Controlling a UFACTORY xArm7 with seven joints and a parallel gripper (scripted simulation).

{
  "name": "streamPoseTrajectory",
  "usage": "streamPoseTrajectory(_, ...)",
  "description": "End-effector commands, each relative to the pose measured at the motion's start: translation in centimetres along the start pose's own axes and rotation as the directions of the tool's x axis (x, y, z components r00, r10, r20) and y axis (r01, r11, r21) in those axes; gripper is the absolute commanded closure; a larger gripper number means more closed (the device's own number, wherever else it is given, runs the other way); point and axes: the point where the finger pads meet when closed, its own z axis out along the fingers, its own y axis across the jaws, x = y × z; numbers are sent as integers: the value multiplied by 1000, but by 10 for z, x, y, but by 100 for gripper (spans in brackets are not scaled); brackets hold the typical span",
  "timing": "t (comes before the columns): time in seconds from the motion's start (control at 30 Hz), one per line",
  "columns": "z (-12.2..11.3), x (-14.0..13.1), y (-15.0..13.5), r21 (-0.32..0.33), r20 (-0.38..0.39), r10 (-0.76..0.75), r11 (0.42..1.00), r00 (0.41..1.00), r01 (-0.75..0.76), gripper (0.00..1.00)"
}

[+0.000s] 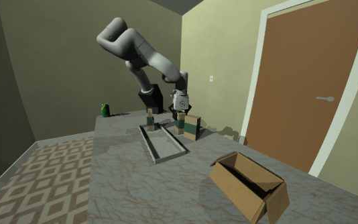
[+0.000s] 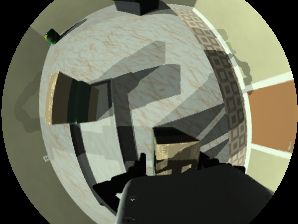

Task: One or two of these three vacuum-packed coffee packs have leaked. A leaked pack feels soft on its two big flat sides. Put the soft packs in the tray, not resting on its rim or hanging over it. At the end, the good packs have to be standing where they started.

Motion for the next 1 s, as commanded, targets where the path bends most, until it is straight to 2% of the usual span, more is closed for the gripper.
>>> streamPoseTrajectory(0.0, -2, -1, 1, -3, 3, -1, 1000, 1000, 1, 17)
streamPoseTrajectory(0.8, -2, -1, 1, -3, 3, -1, 1000, 1000, 1, 17)
streamPoseTrajectory(0.9, -14, -1, 1, -3, 3, -1, 1000, 1000, 1, 17)
streamPoseTrajectory(0.97, -14, -1, 1, -3, 3, -1, 1000, 1000, 1, 17)
